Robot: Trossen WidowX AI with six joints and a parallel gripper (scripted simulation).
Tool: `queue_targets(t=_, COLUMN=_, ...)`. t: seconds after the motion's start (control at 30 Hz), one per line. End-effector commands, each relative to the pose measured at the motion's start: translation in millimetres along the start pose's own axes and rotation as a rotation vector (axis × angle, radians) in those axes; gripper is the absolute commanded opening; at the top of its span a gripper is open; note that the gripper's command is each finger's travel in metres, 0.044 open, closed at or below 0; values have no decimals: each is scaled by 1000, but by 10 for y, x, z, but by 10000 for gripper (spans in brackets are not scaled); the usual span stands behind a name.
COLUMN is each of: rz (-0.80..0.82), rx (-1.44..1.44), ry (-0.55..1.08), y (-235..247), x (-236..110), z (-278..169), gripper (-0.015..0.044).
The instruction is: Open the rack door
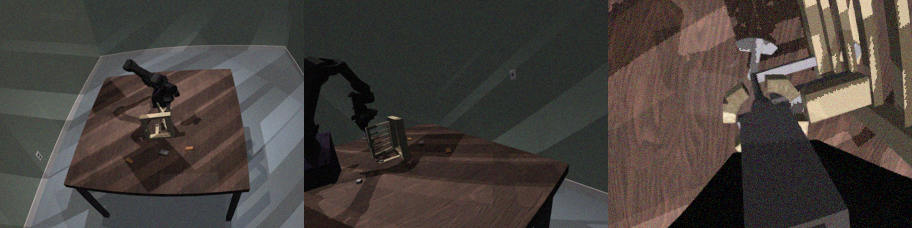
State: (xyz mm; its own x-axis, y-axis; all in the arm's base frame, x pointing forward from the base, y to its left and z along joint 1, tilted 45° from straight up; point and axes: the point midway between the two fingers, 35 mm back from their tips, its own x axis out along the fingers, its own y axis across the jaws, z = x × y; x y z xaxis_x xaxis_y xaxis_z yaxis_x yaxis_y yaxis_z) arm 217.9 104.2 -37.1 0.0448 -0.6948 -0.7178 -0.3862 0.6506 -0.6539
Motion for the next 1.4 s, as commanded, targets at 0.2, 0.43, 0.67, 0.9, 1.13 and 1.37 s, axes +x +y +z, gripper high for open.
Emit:
queue_targets(t=0.2, rz=1, rx=175, ry=0, y=183, x=2, z=73, gripper=18)
queue_targets(t=0.43, rz=2, rx=300, ry=0, y=327, x=0, z=147, gripper=18)
queue_targets(t=0.67, rz=3, rx=417, ry=-1, y=454, x=-1, z=231, gripper=18)
queue_targets(t=0.9, rz=3, rx=427, ry=-1, y=466, x=-1, z=239, gripper=18)
queue_targets(t=1.13, rz=3, rx=427, ry=-1, y=466, x=-1, z=239, gripper=18)
queue_targets(t=1.37, rz=3, rx=427, ry=-1, y=466, x=-1, z=239, gripper=202)
